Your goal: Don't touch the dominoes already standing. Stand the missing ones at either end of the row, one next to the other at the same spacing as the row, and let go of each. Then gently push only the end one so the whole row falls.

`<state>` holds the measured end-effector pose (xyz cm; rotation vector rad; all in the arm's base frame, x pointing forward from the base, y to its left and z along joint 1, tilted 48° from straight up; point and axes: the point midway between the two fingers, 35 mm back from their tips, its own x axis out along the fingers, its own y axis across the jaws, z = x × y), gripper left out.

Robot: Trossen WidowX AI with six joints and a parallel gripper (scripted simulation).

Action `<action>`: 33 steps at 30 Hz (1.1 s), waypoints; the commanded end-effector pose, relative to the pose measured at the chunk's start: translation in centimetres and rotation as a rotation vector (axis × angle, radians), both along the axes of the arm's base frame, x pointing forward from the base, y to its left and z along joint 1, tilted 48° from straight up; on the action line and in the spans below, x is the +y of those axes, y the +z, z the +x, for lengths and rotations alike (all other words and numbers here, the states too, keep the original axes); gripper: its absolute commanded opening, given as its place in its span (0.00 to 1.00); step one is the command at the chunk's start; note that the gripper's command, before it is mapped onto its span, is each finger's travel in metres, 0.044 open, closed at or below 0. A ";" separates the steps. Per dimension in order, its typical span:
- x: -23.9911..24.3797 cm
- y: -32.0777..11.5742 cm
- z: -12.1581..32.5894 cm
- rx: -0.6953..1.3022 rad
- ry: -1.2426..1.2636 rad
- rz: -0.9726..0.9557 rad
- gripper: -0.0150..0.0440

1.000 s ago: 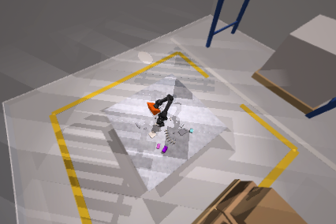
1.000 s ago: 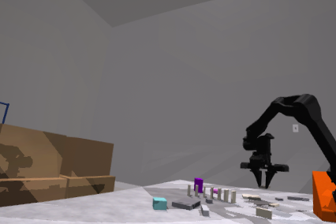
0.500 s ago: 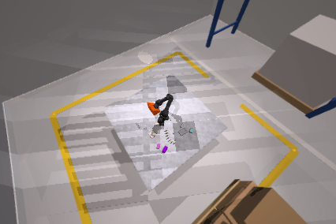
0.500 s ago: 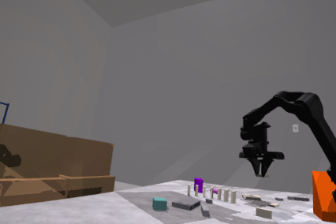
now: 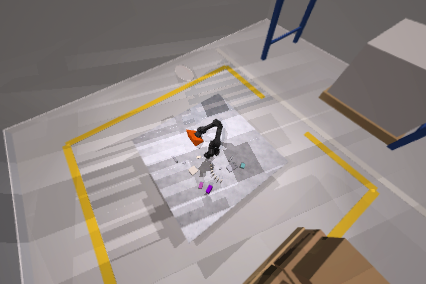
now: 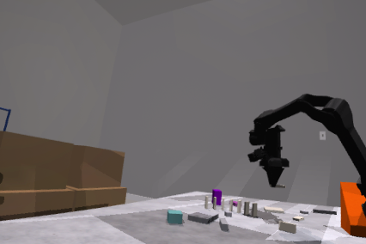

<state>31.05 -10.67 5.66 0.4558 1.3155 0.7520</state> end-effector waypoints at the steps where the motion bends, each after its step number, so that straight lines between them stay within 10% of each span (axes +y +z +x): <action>1: 3.7 4.7 3.7 0.387 -0.390 0.043 0.44; 18: 8.6 9.7 6.2 0.889 -0.847 0.124 0.44; 33: 8.6 9.8 6.3 0.898 -0.855 0.126 0.44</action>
